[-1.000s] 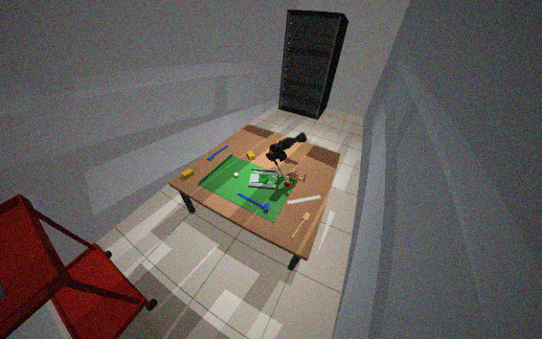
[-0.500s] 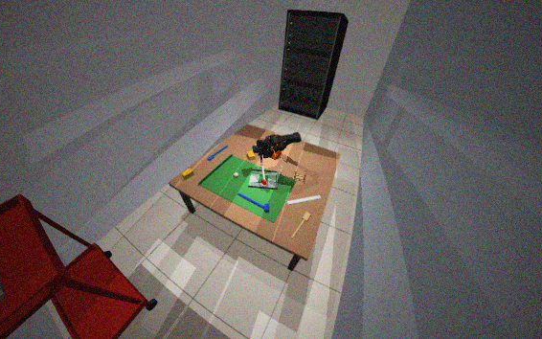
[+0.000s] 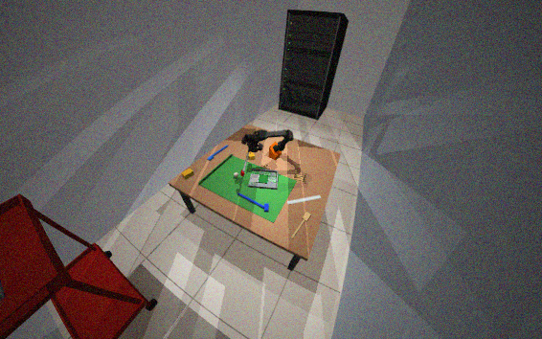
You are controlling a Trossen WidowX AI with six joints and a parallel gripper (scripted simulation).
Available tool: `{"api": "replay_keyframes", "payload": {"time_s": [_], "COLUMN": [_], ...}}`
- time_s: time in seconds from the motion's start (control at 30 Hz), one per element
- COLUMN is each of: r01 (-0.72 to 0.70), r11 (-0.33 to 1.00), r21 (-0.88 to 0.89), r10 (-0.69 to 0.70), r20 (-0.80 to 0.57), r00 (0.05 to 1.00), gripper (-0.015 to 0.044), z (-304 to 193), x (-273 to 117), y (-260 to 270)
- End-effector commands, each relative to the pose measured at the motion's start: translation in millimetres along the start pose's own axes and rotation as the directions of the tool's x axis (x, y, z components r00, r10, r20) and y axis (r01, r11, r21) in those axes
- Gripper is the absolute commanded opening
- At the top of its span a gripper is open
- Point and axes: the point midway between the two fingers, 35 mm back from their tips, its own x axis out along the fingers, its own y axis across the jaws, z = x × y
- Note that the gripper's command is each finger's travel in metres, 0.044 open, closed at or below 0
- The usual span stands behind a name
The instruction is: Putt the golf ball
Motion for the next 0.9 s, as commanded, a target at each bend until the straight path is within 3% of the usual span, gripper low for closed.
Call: {"api": "replay_keyframes", "payload": {"time_s": [0.0, 0.17, 0.53, 0.87], "r01": [0.007, 0.012, 0.013, 0.013], "r11": [0.997, 0.988, 0.988, 0.988], "r21": [0.08, 0.153, 0.152, 0.152], "r10": [-0.003, 0.002, 0.001, 0.001], "r20": [-0.046, -0.092, -0.091, -0.09], "r00": [0.999, 0.996, 0.996, 0.996], "gripper": [0.0, 0.0, 0.0, 0.0], "z": [-18.6, -37.9, -21.4, -18.3], "x": [14.3, 29.3, 70.6, 78.2], "y": [-19.1, -34.1, -37.0, -37.7]}}
